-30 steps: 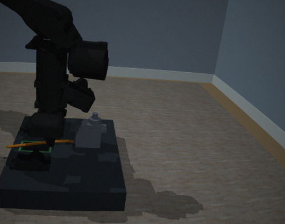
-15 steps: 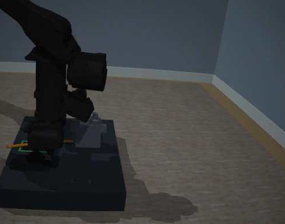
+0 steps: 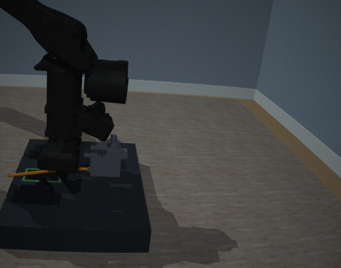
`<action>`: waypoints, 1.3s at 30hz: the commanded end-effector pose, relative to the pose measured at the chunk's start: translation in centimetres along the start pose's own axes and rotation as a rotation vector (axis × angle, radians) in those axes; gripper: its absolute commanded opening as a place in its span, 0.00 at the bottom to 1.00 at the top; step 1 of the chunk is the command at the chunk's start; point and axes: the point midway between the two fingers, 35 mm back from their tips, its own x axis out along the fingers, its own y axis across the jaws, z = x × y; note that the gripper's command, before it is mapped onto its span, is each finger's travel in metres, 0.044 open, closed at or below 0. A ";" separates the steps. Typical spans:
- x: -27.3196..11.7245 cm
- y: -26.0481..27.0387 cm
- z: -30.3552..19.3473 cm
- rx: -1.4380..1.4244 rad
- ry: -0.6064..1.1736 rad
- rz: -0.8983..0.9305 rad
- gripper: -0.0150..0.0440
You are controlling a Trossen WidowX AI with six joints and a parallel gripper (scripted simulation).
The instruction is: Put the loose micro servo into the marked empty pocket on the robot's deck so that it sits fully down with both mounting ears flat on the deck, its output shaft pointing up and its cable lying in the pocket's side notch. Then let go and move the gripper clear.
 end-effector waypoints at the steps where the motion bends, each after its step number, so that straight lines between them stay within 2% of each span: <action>1: 0.0 0.7 0.1 0.003 -0.004 0.002 0.25; 39: -0.1 6.6 -0.2 0.004 -0.004 0.007 0.25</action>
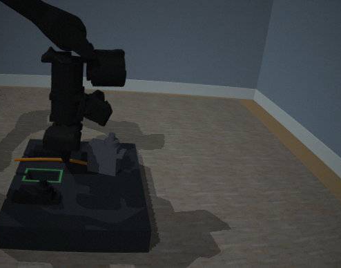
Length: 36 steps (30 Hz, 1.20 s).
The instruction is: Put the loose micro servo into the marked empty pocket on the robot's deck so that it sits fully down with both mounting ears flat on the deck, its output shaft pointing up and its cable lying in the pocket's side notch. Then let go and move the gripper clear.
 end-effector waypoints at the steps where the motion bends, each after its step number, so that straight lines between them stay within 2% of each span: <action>1: 0.0 0.0 0.0 -0.003 -0.004 0.000 0.25; 8: -4.0 0.3 0.0 0.002 -0.001 0.001 0.25; 11: -4.2 0.3 -0.1 0.002 0.000 0.001 0.25; 22: -8.7 -1.2 5.6 0.009 -0.005 -0.001 0.74; 28: -8.8 -1.4 6.0 0.009 -0.005 -0.001 1.00; 36: -6.4 -1.4 6.0 0.009 -0.005 -0.001 1.00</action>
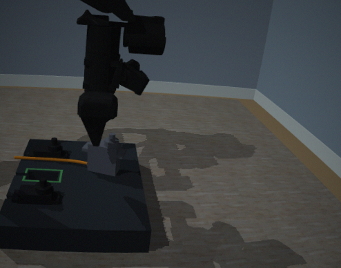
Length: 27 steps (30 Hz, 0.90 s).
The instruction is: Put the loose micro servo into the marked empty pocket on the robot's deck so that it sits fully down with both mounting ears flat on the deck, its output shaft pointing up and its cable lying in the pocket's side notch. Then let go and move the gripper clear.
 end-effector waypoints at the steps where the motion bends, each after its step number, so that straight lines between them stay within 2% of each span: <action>1: 0.6 0.1 0.1 -0.004 -0.004 0.005 1.00; 17: 2.5 0.1 0.1 -0.004 -0.004 0.005 1.00; 27: 2.5 0.1 0.1 -0.004 -0.004 0.005 0.56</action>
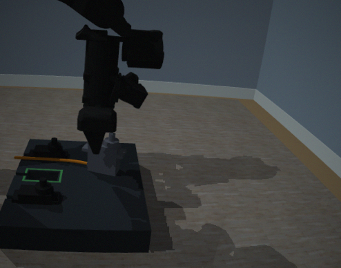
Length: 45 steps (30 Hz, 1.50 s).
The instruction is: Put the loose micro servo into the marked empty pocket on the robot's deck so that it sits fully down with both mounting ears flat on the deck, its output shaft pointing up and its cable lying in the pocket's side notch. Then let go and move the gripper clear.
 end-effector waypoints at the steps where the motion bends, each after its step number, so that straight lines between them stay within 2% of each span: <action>1: 0.0 0.1 0.1 -0.004 -0.003 0.005 0.51; 9: 0.0 0.1 0.1 -0.004 -0.003 0.005 0.42; 13: -0.6 0.1 0.1 -0.004 -0.003 0.005 0.25; 20: -2.9 -0.1 0.0 -0.004 -0.003 0.005 0.25; 45: -3.0 -2.3 -0.5 -0.004 -0.002 0.003 0.25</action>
